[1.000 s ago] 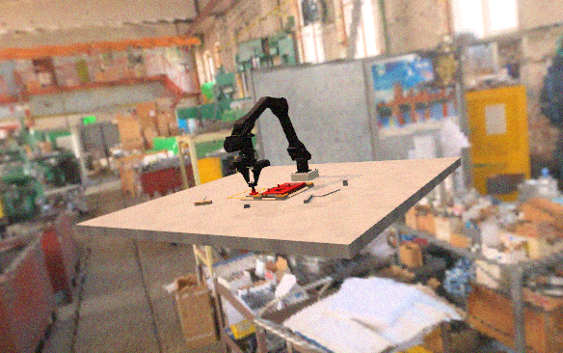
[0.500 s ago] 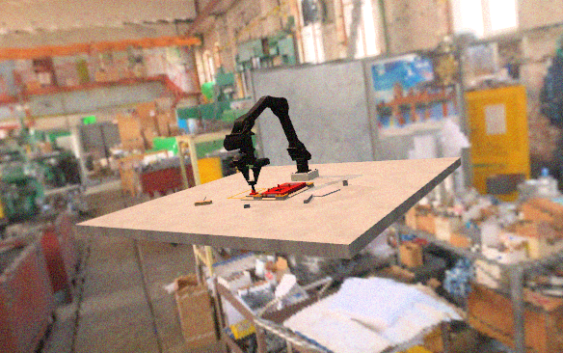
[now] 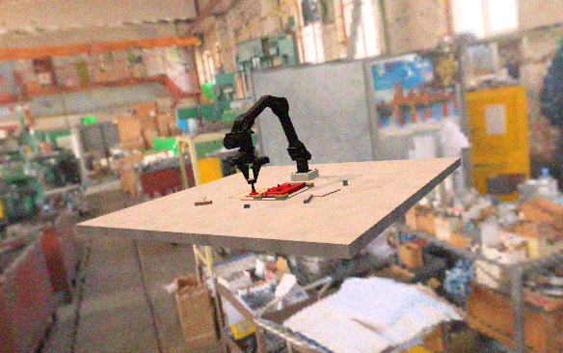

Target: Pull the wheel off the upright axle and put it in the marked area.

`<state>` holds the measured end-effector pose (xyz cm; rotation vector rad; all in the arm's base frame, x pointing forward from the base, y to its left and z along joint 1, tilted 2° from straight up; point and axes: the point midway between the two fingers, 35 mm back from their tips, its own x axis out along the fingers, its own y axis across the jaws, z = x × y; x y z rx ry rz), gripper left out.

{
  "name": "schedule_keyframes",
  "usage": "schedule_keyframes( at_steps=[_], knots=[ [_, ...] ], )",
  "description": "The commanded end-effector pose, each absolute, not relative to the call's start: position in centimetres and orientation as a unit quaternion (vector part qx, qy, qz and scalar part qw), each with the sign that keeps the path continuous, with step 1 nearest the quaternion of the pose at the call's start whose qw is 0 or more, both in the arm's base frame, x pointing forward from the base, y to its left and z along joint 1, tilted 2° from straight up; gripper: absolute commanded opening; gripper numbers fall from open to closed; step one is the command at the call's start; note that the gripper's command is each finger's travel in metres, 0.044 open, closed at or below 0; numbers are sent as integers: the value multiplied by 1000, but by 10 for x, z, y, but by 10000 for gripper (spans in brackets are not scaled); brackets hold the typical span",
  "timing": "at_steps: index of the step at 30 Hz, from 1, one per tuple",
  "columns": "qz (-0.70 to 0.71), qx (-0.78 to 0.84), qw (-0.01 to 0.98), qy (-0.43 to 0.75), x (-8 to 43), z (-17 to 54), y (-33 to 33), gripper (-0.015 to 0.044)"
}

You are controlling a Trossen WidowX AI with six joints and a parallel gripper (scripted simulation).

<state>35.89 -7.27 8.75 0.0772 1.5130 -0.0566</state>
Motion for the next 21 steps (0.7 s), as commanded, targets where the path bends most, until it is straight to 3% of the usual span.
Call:
schedule_keyframes(
  at_steps=[1,21],
  knots=[
    [-27,35,728,685,360,91,-73,0],
    [-26,35,725,687,354,116,-73,0]
  ],
)
